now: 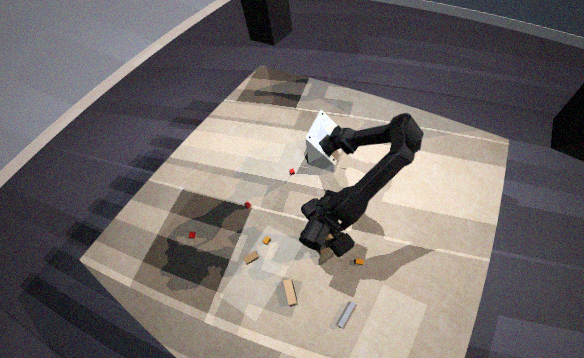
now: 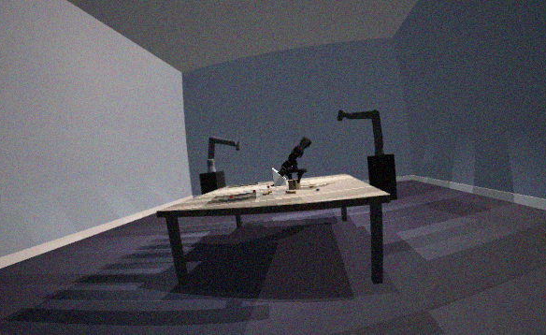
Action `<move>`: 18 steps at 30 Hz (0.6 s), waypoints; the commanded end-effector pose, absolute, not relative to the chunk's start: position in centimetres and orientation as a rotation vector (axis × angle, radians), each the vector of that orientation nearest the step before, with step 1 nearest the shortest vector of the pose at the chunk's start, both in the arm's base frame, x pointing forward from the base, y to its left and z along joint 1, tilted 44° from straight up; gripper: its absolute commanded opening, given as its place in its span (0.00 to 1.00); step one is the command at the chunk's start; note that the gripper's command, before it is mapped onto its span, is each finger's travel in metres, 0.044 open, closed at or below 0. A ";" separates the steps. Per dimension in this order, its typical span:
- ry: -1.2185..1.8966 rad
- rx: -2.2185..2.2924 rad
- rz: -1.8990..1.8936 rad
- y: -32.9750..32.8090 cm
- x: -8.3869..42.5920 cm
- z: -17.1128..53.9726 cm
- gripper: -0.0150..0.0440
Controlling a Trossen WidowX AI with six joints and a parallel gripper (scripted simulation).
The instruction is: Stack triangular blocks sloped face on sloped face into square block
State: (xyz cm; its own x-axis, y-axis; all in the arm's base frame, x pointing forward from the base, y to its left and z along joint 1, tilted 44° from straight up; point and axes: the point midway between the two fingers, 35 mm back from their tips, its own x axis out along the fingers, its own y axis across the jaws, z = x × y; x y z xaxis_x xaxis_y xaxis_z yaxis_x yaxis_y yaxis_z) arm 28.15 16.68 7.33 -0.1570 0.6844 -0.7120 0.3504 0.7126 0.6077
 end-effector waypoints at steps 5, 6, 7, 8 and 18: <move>1.765 0.822 0.360 16.7 28.1 7.3 0.25; 1.766 0.823 0.360 16.7 28.1 7.3 0.25; 1.767 0.824 0.360 16.7 28.1 7.3 0.25; 1.768 0.827 0.359 16.7 28.1 7.3 0.25; 1.766 0.823 0.360 16.7 28.1 7.3 0.61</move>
State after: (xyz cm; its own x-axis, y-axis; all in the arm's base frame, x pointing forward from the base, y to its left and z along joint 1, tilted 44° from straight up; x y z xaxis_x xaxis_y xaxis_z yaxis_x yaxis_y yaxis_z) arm 28.14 16.69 7.30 -0.1580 0.6844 -0.7118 0.3515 0.7126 0.6071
